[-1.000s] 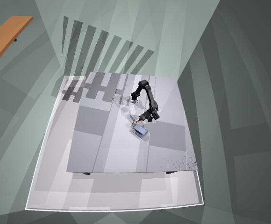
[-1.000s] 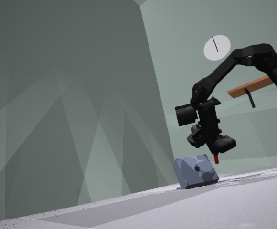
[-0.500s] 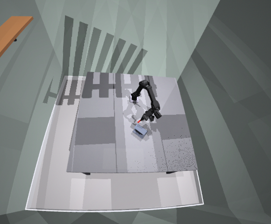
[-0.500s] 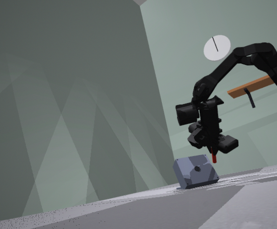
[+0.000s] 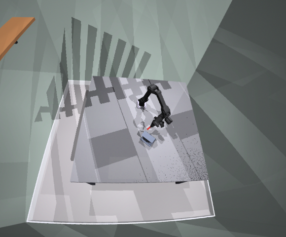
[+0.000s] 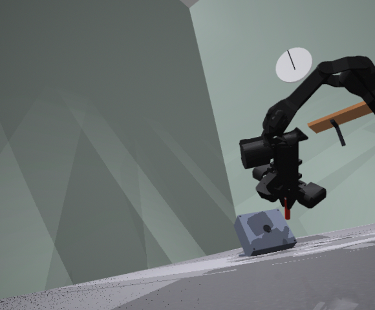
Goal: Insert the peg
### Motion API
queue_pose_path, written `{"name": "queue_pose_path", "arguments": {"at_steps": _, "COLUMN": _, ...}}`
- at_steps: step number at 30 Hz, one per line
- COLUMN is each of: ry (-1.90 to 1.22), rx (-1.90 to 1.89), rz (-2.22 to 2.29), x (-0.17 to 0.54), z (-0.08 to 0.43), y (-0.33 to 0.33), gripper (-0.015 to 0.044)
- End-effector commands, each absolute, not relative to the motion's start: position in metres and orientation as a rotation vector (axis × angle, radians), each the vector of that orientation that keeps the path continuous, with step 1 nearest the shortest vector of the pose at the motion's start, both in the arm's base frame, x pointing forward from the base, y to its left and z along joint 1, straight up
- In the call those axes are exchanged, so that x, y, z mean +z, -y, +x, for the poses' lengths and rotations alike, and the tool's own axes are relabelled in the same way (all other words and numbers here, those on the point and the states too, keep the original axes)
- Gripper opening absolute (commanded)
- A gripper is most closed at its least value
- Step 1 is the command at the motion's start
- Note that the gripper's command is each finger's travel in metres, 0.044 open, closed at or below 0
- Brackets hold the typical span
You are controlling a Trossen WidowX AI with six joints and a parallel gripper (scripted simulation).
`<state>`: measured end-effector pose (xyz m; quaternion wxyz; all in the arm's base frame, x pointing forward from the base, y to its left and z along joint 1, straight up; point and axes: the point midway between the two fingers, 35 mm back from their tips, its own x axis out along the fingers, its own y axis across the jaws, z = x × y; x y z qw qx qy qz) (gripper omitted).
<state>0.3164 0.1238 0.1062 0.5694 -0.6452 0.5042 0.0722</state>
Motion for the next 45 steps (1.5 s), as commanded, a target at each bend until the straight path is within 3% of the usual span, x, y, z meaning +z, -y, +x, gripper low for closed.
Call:
{"name": "queue_pose_path", "arguments": {"at_steps": 1, "ry": -1.17, "rx": 0.18, "rz": -1.566, "x": 0.104, "z": 0.313, "y": -0.127, "gripper": 0.0}}
{"name": "queue_pose_path", "arguments": {"at_steps": 45, "ry": -0.932, "rx": 0.236, "rz": -1.948, "x": 0.11, "z": 0.287, "y": -0.179, "gripper": 0.0}}
